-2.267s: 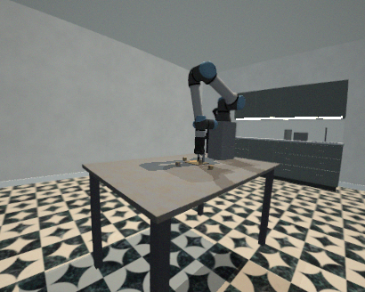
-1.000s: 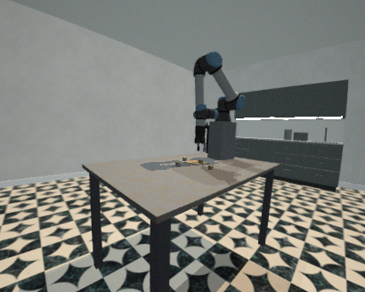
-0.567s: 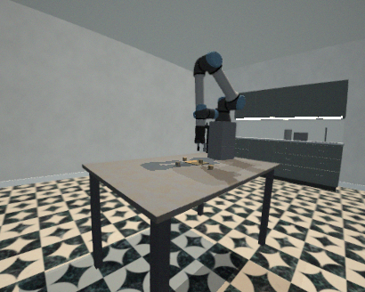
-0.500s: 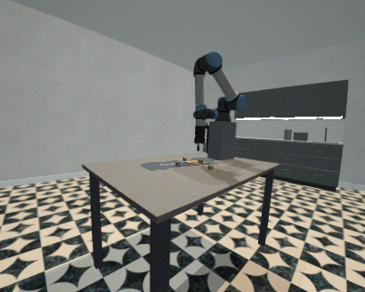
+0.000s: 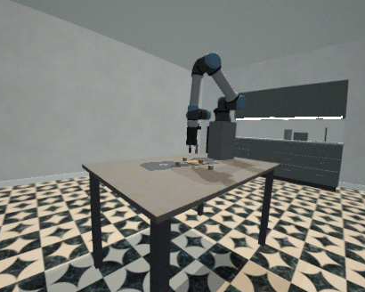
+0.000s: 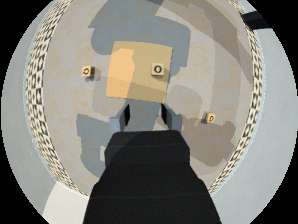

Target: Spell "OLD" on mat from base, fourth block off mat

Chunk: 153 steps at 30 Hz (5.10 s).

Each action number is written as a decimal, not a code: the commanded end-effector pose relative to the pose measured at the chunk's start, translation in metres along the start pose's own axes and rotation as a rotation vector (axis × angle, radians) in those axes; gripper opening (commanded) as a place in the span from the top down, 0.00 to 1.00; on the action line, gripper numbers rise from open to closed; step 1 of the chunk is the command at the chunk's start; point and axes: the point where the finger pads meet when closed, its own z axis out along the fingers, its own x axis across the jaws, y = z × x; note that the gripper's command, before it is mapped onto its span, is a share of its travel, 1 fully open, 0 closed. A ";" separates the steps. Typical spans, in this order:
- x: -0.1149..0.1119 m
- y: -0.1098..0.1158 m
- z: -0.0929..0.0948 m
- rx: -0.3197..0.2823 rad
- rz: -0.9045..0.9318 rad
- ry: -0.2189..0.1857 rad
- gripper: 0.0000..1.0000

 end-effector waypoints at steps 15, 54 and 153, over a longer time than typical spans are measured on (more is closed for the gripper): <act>-0.046 0.114 -0.005 -0.004 -0.128 -0.002 0.00; -0.046 0.114 -0.005 -0.004 -0.129 -0.002 0.00; -0.046 0.117 0.048 -0.004 -0.129 -0.001 0.00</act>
